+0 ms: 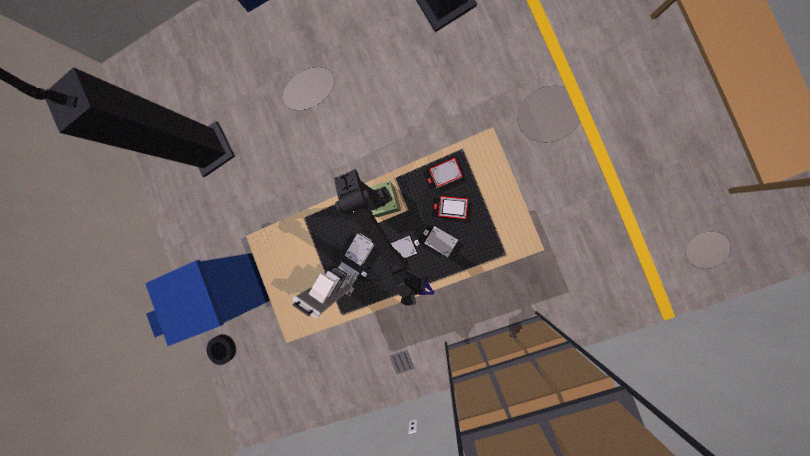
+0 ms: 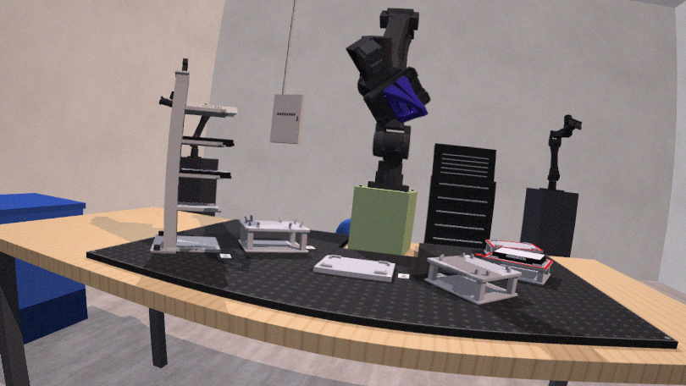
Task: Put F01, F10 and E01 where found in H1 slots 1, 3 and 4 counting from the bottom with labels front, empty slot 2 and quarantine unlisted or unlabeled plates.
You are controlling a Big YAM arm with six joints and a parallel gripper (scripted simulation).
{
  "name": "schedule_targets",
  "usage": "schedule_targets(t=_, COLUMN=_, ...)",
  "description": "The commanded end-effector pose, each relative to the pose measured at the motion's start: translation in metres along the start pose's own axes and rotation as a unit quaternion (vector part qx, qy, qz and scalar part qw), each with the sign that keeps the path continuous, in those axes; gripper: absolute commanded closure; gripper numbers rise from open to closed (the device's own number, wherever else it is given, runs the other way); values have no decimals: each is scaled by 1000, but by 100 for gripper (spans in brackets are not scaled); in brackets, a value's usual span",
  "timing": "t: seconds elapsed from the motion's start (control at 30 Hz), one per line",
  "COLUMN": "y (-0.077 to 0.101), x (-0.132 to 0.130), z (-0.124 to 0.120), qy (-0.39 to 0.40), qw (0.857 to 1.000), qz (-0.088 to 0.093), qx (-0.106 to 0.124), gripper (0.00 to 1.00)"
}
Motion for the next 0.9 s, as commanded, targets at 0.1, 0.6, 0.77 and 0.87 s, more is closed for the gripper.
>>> schedule_targets(t=0.1, y=2, x=10, z=35, qy=41, qw=999, qz=-13, qx=-11, gripper=100)
schedule_targets(t=0.6, y=21, x=-12, z=-19, qy=24, qw=991, qz=-97, qx=91, gripper=100)
schedule_targets(t=0.77, y=26, x=-13, z=-25, qy=26, qw=986, qz=-118, qx=118, gripper=100)
schedule_targets(t=0.87, y=35, x=-22, z=-37, qy=21, qw=982, qz=-131, qx=132, gripper=100)
Point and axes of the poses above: the point where the finger pads meet when closed, its own y axis back along the fingers, its own x axis across the jaws, z = x × y, the point moved 5 cm from there along y, back along the fingers, and after that the axes turned 12 degrees about y, right-handed, at the moved point
